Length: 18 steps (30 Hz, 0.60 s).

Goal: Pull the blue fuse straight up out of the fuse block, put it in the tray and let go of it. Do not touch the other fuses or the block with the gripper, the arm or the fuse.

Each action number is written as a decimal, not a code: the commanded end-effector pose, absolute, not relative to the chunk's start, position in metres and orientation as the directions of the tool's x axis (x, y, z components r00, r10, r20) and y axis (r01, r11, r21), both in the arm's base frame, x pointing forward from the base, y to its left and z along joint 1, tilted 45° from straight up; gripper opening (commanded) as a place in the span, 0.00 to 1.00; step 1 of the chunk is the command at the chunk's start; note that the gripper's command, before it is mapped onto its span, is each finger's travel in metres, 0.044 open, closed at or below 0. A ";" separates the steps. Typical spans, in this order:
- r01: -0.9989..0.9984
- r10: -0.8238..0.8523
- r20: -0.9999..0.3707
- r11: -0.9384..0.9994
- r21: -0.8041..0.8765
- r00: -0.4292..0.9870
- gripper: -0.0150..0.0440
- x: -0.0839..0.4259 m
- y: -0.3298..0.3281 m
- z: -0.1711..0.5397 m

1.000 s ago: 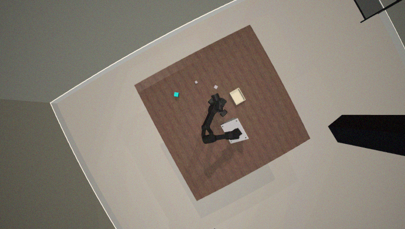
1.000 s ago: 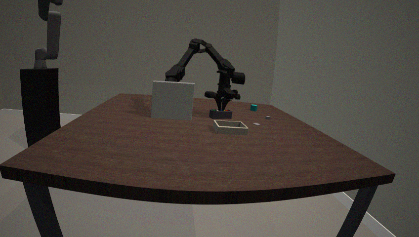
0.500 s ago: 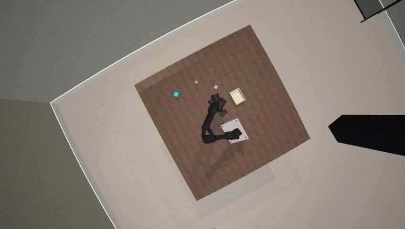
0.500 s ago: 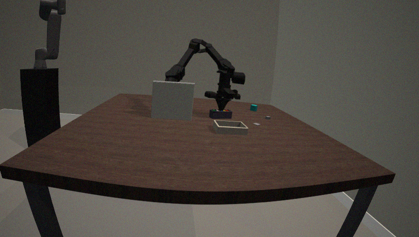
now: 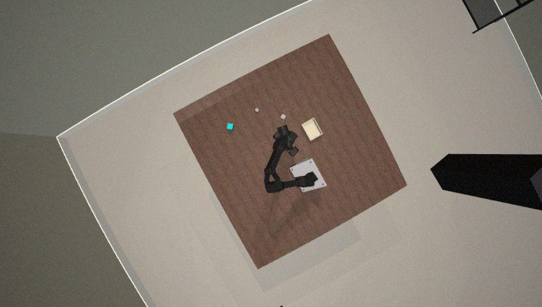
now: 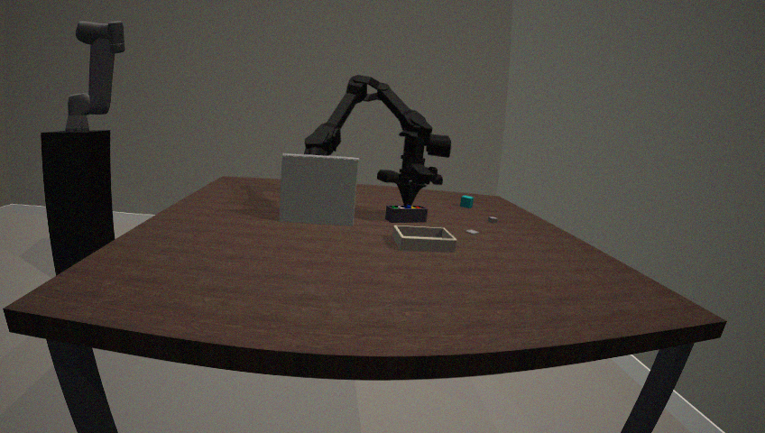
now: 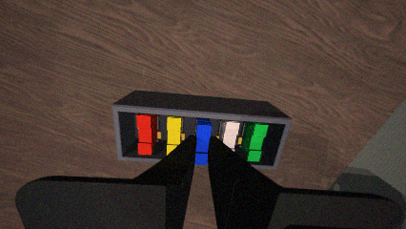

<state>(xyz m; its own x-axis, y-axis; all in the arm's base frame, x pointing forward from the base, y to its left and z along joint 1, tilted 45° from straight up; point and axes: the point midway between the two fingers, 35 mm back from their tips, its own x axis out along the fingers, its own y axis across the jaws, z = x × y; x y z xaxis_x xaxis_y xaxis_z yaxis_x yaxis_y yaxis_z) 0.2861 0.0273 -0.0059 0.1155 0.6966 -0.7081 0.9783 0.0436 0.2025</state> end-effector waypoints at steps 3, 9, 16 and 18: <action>0.978 0.695 -0.710 0.046 0.205 0.116 0.25 0.286 0.024 -0.004; 0.978 0.695 -0.710 0.045 0.205 0.116 0.25 0.286 0.022 -0.002; 0.978 0.695 -0.710 0.045 0.205 0.117 0.25 0.285 0.020 0.001; 0.978 0.695 -0.710 0.045 0.205 0.117 0.25 0.285 0.019 0.001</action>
